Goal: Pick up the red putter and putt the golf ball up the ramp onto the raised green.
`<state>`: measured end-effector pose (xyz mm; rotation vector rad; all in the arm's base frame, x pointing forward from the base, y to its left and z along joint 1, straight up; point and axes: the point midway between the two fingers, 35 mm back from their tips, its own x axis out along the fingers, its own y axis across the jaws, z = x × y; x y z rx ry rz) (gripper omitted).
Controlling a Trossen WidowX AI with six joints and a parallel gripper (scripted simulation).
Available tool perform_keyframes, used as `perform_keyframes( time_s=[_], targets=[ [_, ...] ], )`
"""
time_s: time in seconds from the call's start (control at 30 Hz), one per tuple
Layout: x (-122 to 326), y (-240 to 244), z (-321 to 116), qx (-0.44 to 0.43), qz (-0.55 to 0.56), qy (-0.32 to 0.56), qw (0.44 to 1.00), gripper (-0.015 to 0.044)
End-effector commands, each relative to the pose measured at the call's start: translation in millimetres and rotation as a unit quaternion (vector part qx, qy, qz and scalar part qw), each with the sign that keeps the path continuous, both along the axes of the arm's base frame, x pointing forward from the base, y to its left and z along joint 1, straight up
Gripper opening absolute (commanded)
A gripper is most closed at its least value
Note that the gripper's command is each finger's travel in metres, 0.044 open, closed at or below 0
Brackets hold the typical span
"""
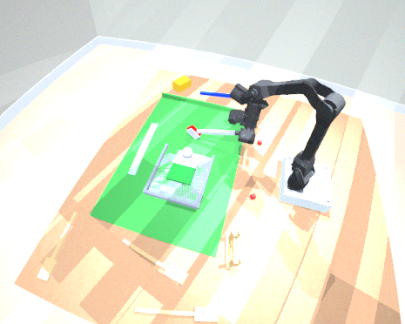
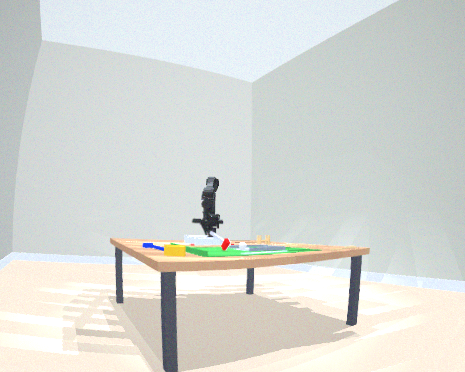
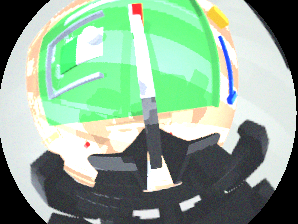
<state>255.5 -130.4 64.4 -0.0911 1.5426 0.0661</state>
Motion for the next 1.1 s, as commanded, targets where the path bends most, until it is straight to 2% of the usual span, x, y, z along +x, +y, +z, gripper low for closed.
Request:
perform_keyframes(
  time_s=[0.0,0.33,1.07],
  targets=[
    [-2,4,7,-0.001,-0.005,-0.002,1.000,0.0000],
    [-4,5,58,-0.001,-0.005,-0.002,1.000,0.0000],
    [-5,5,50,0.000,-0.002,0.001,1.000,0.0000]
  ],
)
